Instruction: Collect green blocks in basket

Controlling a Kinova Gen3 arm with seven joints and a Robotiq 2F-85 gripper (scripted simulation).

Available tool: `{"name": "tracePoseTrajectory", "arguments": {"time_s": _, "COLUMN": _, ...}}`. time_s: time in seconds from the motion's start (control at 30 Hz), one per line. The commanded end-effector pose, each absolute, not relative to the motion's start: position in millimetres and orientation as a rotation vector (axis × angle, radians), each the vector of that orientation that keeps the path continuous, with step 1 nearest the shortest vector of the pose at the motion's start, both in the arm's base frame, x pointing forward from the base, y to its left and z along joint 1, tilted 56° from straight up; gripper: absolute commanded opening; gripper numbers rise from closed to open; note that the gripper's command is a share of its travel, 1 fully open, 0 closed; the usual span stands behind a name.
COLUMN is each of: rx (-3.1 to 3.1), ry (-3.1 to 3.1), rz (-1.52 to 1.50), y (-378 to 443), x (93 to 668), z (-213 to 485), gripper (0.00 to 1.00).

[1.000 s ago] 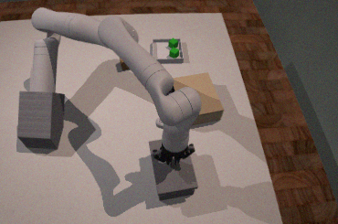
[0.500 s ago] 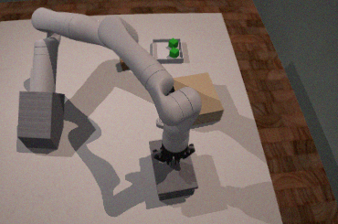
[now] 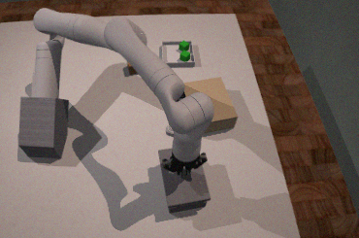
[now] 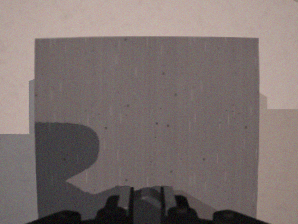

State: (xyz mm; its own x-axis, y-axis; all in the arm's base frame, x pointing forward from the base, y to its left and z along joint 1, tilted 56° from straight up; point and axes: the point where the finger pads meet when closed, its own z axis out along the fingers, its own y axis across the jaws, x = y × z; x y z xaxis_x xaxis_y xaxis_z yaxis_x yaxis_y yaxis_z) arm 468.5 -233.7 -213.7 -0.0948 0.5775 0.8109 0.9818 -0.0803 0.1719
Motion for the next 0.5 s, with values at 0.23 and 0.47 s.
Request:
{"name": "tracePoseTrajectory", "arguments": {"time_s": 0.23, "rx": -1.688, "ry": -1.702, "rz": -1.065, "y": -234.7, "x": 468.9, "z": -213.2, "gripper": 0.1}}
{"name": "tracePoseTrajectory", "arguments": {"time_s": 0.47, "rx": -1.688, "ry": -1.702, "rz": -1.065, "y": -233.9, "x": 469.1, "z": -213.8, "gripper": 0.1}}
